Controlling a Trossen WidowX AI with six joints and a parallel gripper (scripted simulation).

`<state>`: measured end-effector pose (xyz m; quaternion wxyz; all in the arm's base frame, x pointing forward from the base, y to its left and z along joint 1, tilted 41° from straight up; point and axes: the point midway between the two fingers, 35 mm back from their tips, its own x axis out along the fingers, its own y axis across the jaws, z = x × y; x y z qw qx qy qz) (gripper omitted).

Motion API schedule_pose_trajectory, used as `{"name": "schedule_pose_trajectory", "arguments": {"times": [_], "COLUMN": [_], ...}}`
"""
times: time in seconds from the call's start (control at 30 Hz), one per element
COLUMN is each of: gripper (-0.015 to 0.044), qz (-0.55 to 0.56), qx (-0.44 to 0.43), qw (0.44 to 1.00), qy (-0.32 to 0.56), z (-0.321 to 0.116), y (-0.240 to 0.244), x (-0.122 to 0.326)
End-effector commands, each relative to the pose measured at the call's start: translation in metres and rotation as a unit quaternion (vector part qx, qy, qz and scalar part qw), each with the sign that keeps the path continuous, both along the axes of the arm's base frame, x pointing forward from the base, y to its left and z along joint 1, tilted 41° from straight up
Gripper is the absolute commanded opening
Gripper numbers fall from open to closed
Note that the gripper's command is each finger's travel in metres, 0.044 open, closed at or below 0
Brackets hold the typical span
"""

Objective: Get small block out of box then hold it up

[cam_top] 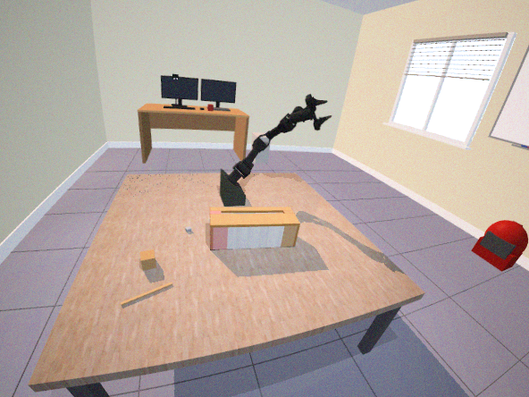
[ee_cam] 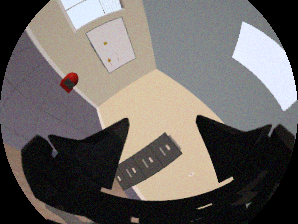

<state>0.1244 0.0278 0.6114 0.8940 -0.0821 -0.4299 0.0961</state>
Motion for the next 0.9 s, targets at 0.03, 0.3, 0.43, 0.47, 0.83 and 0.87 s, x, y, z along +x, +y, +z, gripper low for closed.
{"name": "schedule_pose_trajectory", "arguments": {"times": [0.03,0.3,0.43,0.47,0.83,0.87], "gripper": [0.0400,0.0400,0.0400,0.0400,0.0400,0.0400], "qz": [0.003,0.028,0.042,0.045,0.077,0.079], "qx": [0.048,0.118,0.167,0.180,0.350,0.369], "qw": [0.995,0.954,0.910,0.897,0.671,0.641], "qy": [0.084,0.273,0.377,0.402,0.649,0.669], "z": [-0.023,-0.092,-0.142,-0.156,-0.324,-0.341], "y": [-0.021,-0.051,-0.067,-0.070,-0.100,-0.101], "x": [0.052,0.148,0.191,0.201,0.258,0.259]}}
